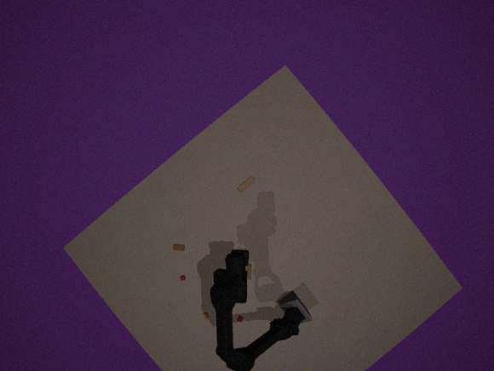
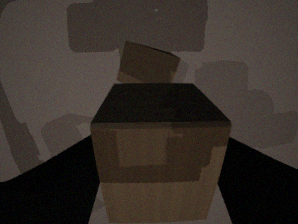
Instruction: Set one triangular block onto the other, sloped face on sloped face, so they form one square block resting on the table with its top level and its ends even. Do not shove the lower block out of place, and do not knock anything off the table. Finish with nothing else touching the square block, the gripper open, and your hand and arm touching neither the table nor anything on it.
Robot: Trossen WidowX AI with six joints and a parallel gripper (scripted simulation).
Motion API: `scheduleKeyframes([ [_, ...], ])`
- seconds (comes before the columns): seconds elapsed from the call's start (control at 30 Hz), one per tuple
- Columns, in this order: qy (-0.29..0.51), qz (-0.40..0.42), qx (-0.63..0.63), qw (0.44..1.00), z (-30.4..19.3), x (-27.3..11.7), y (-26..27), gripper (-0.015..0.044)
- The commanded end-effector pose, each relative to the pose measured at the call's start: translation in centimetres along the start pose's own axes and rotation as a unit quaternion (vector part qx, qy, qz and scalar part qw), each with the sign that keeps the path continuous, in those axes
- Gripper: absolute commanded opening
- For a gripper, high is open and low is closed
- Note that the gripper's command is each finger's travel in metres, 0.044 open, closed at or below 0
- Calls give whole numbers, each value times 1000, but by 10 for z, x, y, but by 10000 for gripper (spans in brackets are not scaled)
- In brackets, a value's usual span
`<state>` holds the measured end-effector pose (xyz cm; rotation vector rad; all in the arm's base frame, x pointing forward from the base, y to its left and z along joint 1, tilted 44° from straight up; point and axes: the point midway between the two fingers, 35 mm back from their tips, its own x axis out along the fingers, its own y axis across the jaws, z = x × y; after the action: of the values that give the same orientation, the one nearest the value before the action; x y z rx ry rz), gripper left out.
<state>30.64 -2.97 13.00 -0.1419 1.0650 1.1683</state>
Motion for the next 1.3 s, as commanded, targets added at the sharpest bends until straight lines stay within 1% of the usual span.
scheduleKeyframes([
  [0.0, -2, 2, -76, 997, 4, 0, 9, 0],
  [0.27, -4, 3, -213, 977, 11, 0, 23, 0],
  [0.53, -6, 3, -347, 938, 17, 0, 37, 0],
  [0.8, -8, 3, -474, 881, 22, 0, 52, 0],
  [1.07, -11, 3, -591, 807, 27, 1, 66, 0],
  [1.13, -11, 3, -610, 793, 28, 1, 68, 0],
  [1.27, -11, 3, -612, 791, 28, 1, 69, 0],
])
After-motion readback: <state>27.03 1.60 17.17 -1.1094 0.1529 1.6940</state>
